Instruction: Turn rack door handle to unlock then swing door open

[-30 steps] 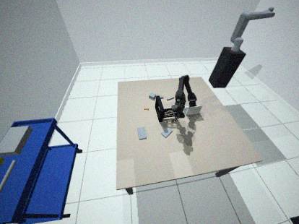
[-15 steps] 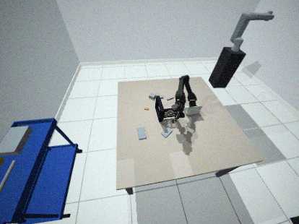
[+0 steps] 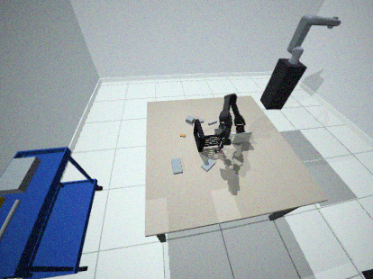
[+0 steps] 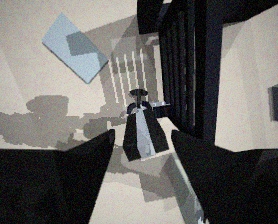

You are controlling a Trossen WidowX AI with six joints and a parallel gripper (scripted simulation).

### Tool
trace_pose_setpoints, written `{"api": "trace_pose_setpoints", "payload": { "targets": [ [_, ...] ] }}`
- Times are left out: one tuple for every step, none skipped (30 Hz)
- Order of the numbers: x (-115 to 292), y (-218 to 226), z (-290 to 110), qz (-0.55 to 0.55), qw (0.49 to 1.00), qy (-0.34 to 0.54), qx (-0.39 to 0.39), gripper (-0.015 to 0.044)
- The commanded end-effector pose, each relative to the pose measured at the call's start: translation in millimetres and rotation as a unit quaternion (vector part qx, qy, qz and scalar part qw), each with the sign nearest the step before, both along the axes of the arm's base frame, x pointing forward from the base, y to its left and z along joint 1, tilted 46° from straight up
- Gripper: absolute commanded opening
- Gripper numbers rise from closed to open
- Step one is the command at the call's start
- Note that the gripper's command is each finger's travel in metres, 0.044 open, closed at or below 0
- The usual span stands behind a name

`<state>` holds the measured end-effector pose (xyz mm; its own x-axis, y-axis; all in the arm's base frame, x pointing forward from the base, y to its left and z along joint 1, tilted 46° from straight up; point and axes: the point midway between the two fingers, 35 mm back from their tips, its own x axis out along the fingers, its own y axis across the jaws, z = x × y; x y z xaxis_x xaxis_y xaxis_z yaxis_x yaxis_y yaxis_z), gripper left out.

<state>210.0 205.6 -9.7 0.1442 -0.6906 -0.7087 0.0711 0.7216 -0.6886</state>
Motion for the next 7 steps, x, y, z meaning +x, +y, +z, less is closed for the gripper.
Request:
{"api": "trace_pose_setpoints", "payload": {
  "targets": [
    [-0.9, 5.5, 3.7, -0.001, 1.0, -0.001, 0.003, 0.0289],
    [-1.1, 6.4, 4.7, -0.001, 1.0, -0.001, 0.003, 0.0289],
    [-1.3, 7.3, 5.6, -0.001, 1.0, -0.001, 0.003, 0.0289],
    [-1.5, 8.2, 6.5, -0.001, 1.0, -0.001, 0.003, 0.0289],
    [-1.6, 9.1, 7.4, -0.001, 1.0, -0.001, 0.003, 0.0289],
    [-1.8, 10.0, 8.3, -0.001, 1.0, -0.001, 0.003, 0.0289],
    [-2.0, 10.9, 9.2, -0.001, 1.0, -0.001, 0.003, 0.0289]
  ]
}}
